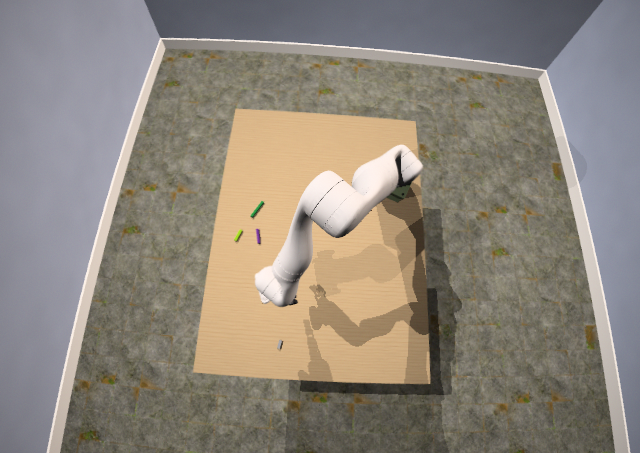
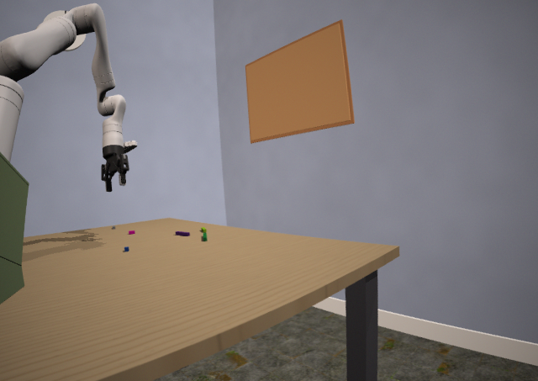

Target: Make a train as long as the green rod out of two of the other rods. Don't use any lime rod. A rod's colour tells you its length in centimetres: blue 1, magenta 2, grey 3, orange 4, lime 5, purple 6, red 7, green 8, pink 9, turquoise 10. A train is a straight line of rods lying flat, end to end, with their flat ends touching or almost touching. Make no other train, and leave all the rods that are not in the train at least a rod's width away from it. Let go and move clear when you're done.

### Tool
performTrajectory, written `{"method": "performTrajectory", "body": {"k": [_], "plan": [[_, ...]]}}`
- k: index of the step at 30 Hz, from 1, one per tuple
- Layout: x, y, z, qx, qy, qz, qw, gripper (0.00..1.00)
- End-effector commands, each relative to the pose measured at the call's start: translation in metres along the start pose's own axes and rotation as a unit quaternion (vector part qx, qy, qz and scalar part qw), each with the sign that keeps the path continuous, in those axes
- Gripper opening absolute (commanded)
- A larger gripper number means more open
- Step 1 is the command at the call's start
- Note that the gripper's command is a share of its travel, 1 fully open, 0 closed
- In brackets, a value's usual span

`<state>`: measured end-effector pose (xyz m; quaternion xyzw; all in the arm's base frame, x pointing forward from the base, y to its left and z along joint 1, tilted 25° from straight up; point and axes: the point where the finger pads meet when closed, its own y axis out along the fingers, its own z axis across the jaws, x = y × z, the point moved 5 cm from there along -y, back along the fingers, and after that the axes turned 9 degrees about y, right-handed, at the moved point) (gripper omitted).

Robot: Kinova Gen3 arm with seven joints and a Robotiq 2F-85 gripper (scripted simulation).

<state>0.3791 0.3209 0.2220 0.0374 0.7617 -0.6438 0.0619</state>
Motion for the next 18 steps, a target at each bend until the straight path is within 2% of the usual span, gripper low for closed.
{"method": "performTrajectory", "body": {"k": [1, 2, 10, 11, 18], "plan": [[-0.001, 0.0, 0.001, 0.0, 0.002, 0.0, 1.0, 1.0], [-0.009, 0.011, 0.012, -0.007, 0.009, -0.004, 1.0, 1.0], [-0.009, 0.011, 0.012, -0.007, 0.009, -0.004, 1.0, 1.0], [-0.017, 0.021, 0.024, -0.015, 0.017, -0.007, 1.0, 1.0], [-0.017, 0.021, 0.024, -0.015, 0.017, -0.007, 1.0, 1.0]]}}
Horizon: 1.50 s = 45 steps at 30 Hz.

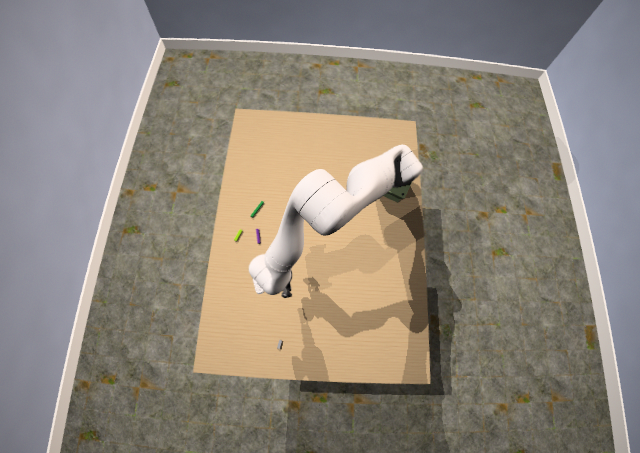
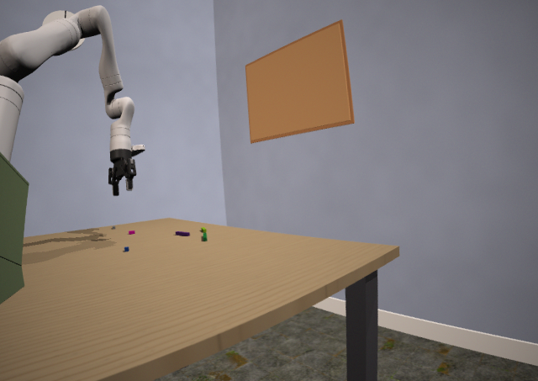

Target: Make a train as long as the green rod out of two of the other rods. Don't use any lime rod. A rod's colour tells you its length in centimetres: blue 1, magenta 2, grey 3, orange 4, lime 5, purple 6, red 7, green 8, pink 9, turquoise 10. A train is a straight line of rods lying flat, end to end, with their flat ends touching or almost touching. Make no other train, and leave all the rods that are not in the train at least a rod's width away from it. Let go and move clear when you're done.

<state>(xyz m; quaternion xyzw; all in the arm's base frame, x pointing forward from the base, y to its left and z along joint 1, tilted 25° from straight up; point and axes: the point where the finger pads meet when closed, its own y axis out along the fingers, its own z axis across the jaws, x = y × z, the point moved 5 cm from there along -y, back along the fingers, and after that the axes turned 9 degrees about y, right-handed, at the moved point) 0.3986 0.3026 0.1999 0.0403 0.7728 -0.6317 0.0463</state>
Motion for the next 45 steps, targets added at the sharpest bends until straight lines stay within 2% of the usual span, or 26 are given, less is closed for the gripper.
{"method": "performTrajectory", "body": {"k": [1, 2, 10, 11, 19, 20, 29, 30, 42, 43, 45], "plan": [[-0.001, 0.0, 0.001, 0.0, 0.002, 0.0, 1.0, 1.0], [-0.009, 0.01, 0.013, -0.008, 0.01, -0.002, 1.0, 1.0], [-0.009, 0.01, 0.013, -0.008, 0.01, -0.002, 1.0, 1.0], [-0.017, 0.019, 0.026, -0.016, 0.019, -0.004, 1.0, 1.0], [-0.017, 0.019, 0.026, -0.016, 0.019, -0.004, 1.0, 1.0], [-0.024, 0.027, 0.038, -0.024, 0.027, -0.004, 0.999, 1.0], [-0.024, 0.027, 0.038, -0.024, 0.027, -0.004, 0.999, 1.0], [-0.03, 0.035, 0.051, -0.032, 0.036, -0.004, 0.999, 1.0], [-0.03, 0.035, 0.051, -0.032, 0.036, -0.004, 0.999, 1.0], [-0.036, 0.043, 0.063, -0.039, 0.045, -0.003, 0.998, 1.0], [-0.036, 0.043, 0.063, -0.039, 0.045, -0.003, 0.998, 1.0]]}}
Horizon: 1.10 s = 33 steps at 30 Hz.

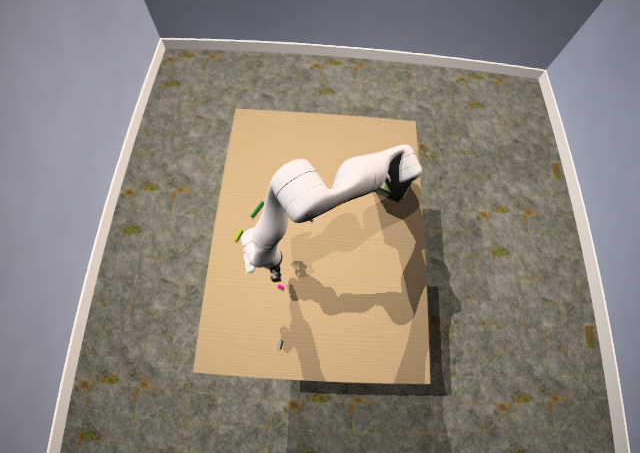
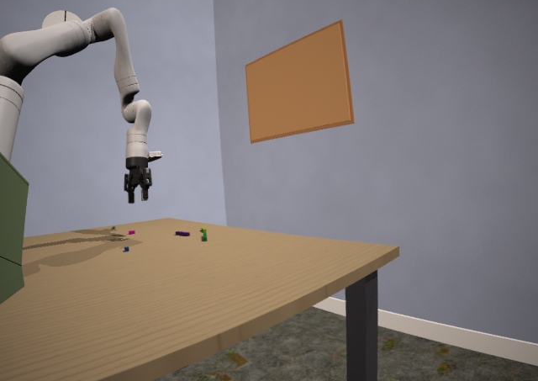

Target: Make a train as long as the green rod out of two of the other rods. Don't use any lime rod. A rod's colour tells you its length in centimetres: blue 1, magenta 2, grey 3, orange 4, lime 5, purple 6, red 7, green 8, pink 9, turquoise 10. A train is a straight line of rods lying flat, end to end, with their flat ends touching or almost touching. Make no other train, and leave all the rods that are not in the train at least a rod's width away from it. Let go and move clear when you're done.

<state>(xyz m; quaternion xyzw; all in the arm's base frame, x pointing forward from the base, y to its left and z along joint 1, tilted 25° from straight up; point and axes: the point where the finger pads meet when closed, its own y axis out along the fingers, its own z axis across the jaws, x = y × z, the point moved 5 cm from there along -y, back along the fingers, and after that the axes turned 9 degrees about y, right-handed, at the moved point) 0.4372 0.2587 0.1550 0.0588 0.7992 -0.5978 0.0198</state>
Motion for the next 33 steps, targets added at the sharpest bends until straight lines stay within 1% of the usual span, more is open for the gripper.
{"method": "performTrajectory", "body": {"k": [1, 7, 8, 17, 18, 27, 28, 33], "plan": [[-0.004, 0.002, 0.011, 0.002, 0.01, -0.001, 1.0, 1.0], [-0.004, 0.002, 0.011, 0.002, 0.01, -0.001, 1.0, 1.0], [-0.011, 0.008, 0.023, -0.006, 0.019, 0.001, 1.0, 1.0], [-0.011, 0.008, 0.023, -0.006, 0.019, 0.001, 1.0, 1.0], [-0.017, 0.014, 0.035, -0.013, 0.028, 0.003, 1.0, 1.0], [-0.017, 0.014, 0.035, -0.013, 0.028, 0.003, 1.0, 1.0], [-0.022, 0.019, 0.047, -0.019, 0.036, 0.005, 0.999, 1.0], [-0.022, 0.019, 0.047, -0.019, 0.036, 0.005, 0.999, 1.0]]}}
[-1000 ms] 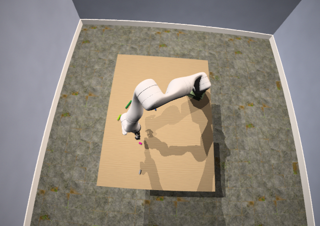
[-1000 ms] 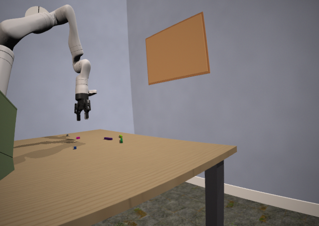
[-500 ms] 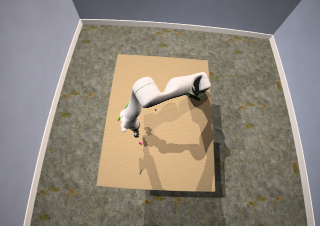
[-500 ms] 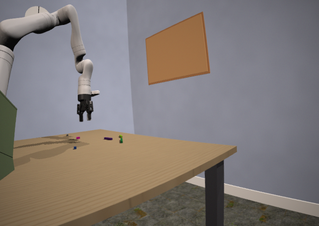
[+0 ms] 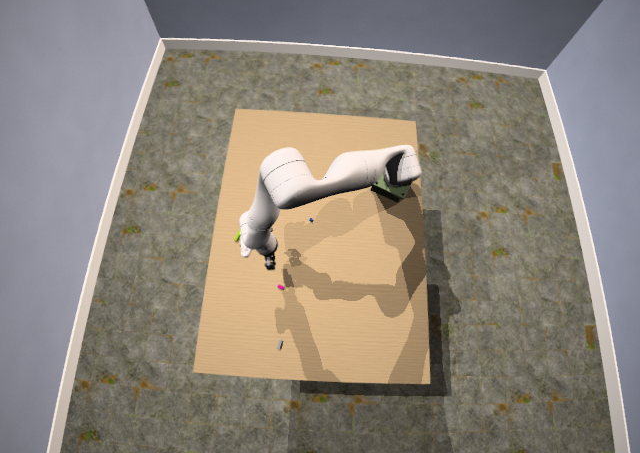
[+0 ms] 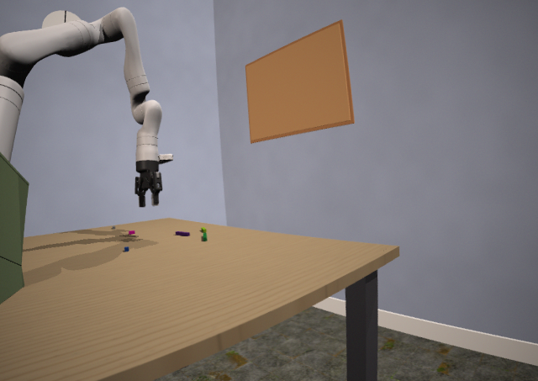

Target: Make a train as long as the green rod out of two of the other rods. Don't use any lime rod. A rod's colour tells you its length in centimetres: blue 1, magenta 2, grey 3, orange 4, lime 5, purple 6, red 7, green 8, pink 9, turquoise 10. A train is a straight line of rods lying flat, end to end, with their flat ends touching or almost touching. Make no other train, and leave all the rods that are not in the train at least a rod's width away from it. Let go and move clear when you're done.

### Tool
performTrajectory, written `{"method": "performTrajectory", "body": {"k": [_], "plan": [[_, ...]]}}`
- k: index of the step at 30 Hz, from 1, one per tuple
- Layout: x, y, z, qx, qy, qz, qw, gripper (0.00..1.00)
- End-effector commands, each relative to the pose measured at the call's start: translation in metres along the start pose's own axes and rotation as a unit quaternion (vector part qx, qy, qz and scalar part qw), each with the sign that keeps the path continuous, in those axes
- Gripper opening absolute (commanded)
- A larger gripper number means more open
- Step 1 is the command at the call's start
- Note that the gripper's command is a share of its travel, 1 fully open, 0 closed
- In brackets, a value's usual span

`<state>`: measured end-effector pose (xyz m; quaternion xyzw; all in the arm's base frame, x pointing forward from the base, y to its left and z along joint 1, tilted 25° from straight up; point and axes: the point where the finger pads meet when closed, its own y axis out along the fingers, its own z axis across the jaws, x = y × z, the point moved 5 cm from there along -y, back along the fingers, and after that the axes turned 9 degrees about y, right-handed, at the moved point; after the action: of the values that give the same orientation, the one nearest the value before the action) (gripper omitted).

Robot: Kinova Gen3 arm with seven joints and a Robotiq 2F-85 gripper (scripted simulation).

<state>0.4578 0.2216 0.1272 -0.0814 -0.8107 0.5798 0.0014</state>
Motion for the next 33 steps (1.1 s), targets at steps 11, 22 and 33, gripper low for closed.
{"method": "performTrajectory", "body": {"k": [11, 22, 33], "plan": [[-0.008, 0.004, 0.016, -0.005, 0.013, 0.003, 1.0, 1.0], [-0.013, 0.008, 0.026, -0.011, 0.021, 0.007, 1.0, 1.0], [-0.017, 0.011, 0.036, -0.016, 0.028, 0.01, 0.999, 1.0]]}}
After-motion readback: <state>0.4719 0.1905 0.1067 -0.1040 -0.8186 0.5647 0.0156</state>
